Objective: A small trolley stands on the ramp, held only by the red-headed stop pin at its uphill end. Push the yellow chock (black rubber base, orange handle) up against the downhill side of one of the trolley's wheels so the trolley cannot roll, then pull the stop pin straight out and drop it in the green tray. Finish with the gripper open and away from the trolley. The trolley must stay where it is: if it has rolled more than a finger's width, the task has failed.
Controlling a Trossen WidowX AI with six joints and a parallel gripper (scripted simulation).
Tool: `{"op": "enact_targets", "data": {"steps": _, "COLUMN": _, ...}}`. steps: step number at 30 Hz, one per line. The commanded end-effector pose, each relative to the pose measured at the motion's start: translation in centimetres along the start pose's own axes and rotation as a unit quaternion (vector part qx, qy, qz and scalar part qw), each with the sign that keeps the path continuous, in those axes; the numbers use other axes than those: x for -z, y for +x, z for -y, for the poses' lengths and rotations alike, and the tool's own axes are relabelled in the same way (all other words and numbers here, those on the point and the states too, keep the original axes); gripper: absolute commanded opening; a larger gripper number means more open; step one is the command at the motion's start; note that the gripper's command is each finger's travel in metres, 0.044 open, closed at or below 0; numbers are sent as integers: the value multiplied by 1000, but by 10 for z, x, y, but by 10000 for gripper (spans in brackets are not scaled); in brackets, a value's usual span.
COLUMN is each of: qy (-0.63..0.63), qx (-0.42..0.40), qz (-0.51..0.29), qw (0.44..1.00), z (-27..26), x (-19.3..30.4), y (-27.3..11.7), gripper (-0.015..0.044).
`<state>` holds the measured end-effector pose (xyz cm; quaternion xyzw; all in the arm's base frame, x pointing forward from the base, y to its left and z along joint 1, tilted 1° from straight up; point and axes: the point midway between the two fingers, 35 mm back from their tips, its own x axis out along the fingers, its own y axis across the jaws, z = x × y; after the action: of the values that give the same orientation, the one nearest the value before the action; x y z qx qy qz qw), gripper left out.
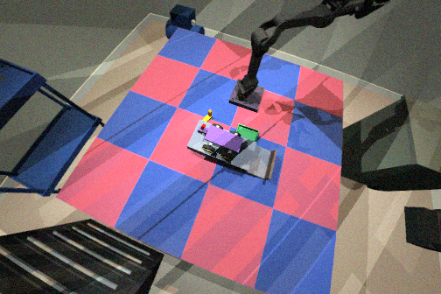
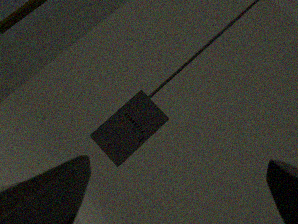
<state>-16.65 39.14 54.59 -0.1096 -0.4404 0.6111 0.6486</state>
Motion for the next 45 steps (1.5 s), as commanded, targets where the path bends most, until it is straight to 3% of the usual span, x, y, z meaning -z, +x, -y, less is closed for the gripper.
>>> {"op": "enact_targets", "data": {"steps": 1, "qy": 0, "qx": 0, "qz": -1, "qw": 1000, "z": 0, "x": 1, "y": 0, "gripper": 374}}
{"op": "enact_targets", "data": {"steps": 8, "qy": 15, "qx": 15, "qz": -54, "qw": 998, "z": 23, "x": 48, "y": 5, "gripper": 190}}
{"op": "enact_targets", "data": {"steps": 25, "qy": 83, "qx": 91, "qz": -226, "qw": 966, "z": 105, "x": 193, "y": -21, "gripper": 190}}
{"op": "enact_targets", "data": {"steps": 45, "qy": 201, "qx": 218, "qz": -400, "qw": 867, "z": 184, "x": 332, "y": -117, "gripper": 190}}
